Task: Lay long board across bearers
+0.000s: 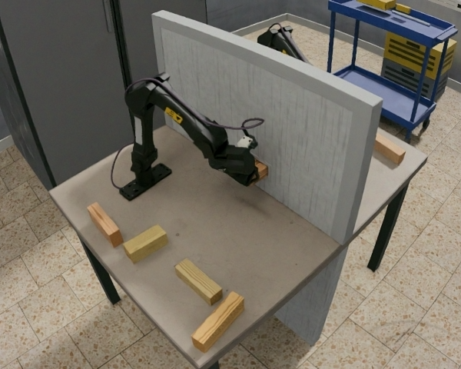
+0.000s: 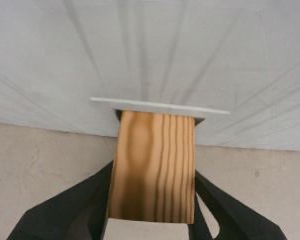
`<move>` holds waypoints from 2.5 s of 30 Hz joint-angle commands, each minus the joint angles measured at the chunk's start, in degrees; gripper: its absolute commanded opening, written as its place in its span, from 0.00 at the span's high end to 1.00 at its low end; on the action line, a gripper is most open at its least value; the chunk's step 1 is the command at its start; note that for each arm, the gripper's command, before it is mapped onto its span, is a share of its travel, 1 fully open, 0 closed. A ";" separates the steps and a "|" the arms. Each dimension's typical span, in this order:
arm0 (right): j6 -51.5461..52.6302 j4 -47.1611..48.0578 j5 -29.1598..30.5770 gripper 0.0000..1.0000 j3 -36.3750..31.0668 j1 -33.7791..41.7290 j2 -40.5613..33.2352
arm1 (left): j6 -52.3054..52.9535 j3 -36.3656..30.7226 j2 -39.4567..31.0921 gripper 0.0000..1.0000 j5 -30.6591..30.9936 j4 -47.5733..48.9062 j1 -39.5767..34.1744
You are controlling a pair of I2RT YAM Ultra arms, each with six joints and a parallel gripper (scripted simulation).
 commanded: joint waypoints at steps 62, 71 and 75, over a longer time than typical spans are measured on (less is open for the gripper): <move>0.78 1.66 -3.79 1.00 1.52 1.09 -1.14 | -7.56 -1.58 0.33 1.00 -0.42 11.52 -5.06; 0.98 1.91 -3.79 0.28 1.49 0.53 -1.10 | -7.56 -1.58 0.33 1.00 -0.42 11.52 -5.06; 1.02 1.97 -3.79 0.28 1.48 0.54 -1.10 | -7.56 -1.58 0.33 1.00 -0.42 11.52 -5.06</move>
